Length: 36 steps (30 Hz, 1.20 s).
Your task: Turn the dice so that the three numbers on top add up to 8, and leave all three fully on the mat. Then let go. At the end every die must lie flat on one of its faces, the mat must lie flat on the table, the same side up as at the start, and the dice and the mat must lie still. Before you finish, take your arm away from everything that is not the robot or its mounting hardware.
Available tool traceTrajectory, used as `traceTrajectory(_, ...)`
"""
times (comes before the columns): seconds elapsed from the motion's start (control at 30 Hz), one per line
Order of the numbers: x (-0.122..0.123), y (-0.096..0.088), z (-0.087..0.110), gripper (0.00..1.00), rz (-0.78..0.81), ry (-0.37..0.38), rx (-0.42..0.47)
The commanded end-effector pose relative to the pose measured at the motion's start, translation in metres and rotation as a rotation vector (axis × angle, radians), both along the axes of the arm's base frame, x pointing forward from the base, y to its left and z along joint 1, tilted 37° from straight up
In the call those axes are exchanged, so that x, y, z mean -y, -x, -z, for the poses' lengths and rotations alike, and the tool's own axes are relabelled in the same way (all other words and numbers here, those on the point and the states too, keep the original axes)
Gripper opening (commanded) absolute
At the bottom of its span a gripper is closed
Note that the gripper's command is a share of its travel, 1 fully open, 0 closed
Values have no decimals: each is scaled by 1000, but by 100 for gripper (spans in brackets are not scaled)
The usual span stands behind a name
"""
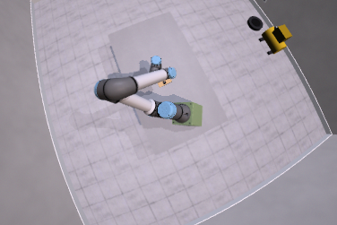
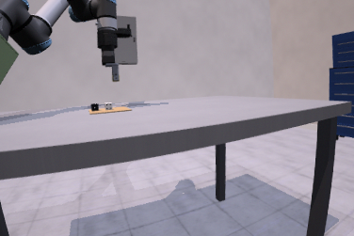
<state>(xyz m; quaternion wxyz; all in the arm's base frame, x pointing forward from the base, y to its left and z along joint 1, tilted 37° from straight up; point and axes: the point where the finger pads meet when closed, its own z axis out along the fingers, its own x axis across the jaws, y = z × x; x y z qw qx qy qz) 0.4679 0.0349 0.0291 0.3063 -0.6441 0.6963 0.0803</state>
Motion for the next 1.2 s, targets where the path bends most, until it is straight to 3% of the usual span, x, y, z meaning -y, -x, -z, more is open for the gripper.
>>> traceTrajectory(0.0,31,-14,18,49,0,-7,-1)
traceTrajectory(0.67,30,-16,22,49,0,-7,-1)
traceTrajectory(0.93,22,-20,33,49,0,-7,-1)
traceTrajectory(1.17,8,-29,56,49,0,-7,-1)
